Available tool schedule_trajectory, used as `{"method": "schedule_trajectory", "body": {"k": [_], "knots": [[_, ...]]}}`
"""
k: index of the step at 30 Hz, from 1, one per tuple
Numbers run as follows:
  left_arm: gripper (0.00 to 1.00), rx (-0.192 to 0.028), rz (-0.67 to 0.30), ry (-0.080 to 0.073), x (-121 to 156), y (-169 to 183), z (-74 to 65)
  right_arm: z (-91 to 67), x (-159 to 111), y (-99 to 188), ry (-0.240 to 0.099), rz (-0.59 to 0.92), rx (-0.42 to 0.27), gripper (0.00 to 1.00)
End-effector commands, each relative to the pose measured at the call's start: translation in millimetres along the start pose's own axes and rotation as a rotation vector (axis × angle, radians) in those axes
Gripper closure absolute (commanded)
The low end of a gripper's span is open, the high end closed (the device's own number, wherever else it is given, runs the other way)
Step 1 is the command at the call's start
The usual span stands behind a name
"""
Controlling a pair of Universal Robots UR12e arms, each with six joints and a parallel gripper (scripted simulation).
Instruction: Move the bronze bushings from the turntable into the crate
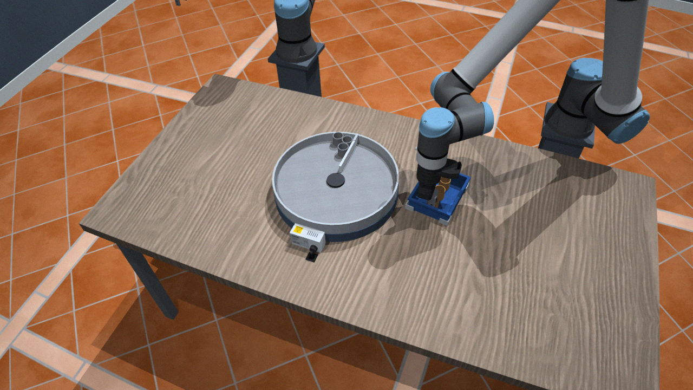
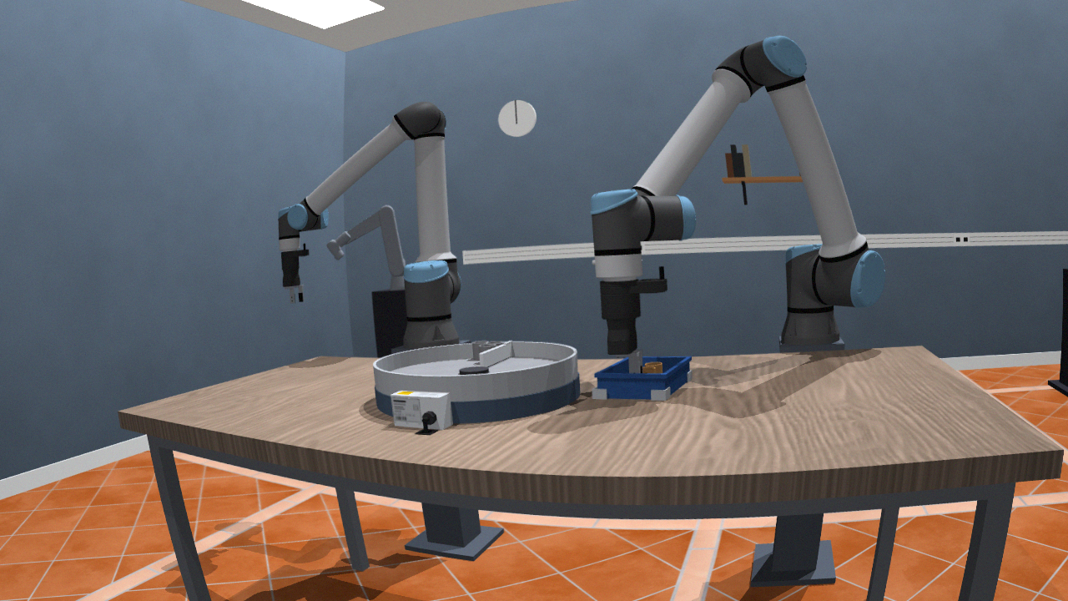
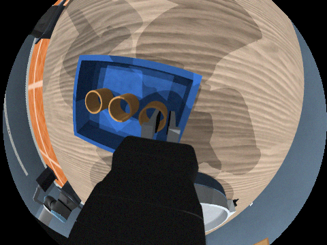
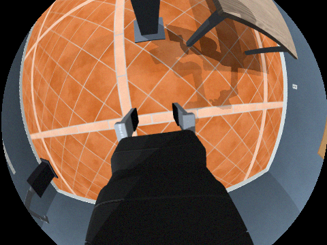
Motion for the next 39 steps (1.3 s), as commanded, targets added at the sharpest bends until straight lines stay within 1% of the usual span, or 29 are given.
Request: {"method": "schedule_trajectory", "body": {"k": [1,21,25,28,31,33,39], "knots": [[0.62,-0.002,0.0,0.001,0.4,0.6,-1.1,-0.9,0.1,0.6,0.0,0.0,-0.002,0.0],[0.62,-0.002,0.0,0.001,0.4,0.6,-1.1,-0.9,0.1,0.6,0.0,0.0,-0.002,0.0],[0.62,-0.002,0.0,0.001,0.4,0.6,-3.0,-0.9,0.1,0.6,0.0,0.0,-0.002,0.0],[0.62,-0.002,0.0,0.001,0.4,0.6,-8.0,-0.9,0.1,0.6,0.0,0.0,-0.002,0.0],[0.62,-0.002,0.0,0.001,0.4,0.6,-16.5,-0.9,0.1,0.6,0.0,0.0,-0.002,0.0],[0.62,-0.002,0.0,0.001,0.4,0.6,-16.5,-0.9,0.1,0.6,0.0,0.0,-0.002,0.0],[0.62,-0.002,0.0,0.001,0.4,0.6,-42.6,-0.9,0.1,0.6,0.0,0.0,-0.002,0.0]]}}
Point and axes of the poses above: on each arm, the point where the finger pads meet when closed, its own z axis out along the fingers, its own x axis across the jaws, y = z × x, the point moved 5 cm from there along -z, back along the fingers, and after that the axes turned 9 degrees about -z, right-handed, at the moved point
